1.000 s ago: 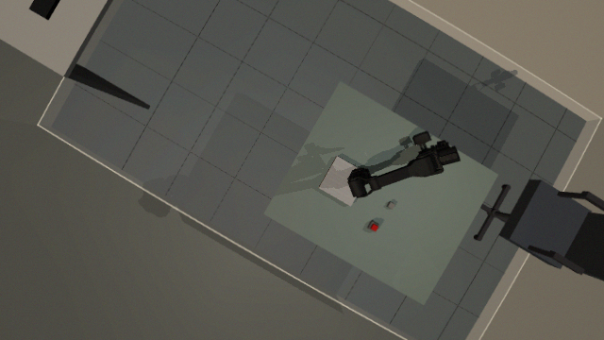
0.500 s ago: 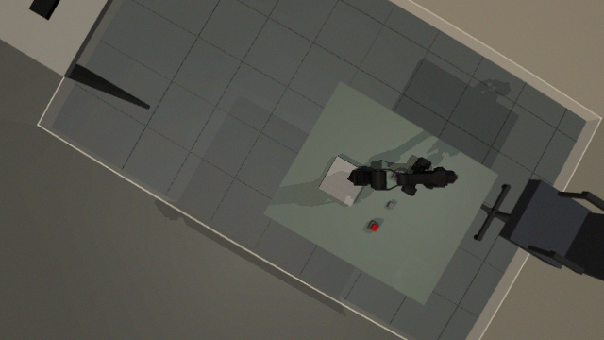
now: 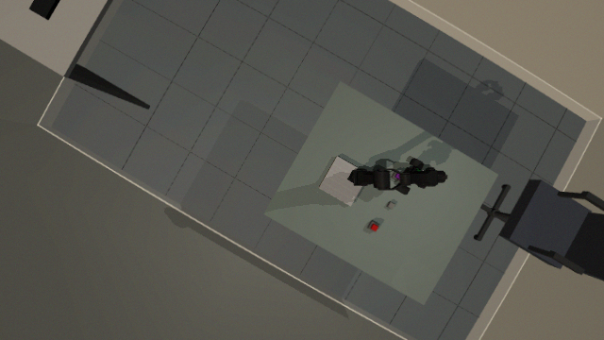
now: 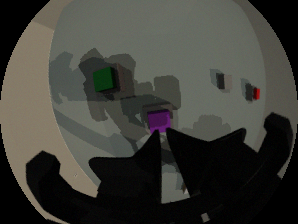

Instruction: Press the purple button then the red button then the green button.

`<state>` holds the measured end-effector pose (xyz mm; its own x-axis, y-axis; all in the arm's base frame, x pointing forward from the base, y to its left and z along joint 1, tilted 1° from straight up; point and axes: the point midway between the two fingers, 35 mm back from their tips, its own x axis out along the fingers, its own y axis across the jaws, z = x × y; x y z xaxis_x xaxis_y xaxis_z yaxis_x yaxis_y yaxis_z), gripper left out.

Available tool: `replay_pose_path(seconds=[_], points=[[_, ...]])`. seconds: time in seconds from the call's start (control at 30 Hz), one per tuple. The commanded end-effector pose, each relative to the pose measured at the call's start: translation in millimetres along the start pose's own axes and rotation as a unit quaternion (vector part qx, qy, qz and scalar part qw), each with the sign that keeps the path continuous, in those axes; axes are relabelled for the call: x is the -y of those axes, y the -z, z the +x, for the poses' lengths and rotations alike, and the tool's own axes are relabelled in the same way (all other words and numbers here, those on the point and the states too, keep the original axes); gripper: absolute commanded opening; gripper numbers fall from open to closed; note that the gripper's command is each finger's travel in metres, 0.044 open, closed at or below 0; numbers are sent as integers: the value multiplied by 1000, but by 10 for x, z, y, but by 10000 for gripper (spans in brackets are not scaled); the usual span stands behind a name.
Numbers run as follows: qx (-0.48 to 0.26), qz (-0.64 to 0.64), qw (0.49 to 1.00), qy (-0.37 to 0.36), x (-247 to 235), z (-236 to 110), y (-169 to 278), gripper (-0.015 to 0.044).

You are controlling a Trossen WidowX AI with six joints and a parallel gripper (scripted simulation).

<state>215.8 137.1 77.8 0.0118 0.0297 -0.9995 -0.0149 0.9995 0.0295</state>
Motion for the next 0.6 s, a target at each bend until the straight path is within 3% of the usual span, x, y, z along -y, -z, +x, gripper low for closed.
replay_pose_path(seconds=[0.0, 0.57], points=[[1, 2, 1000, 2, 5, 11, -2, 20], [1, 2, 1000, 2, 3, 203, -7, 20]])
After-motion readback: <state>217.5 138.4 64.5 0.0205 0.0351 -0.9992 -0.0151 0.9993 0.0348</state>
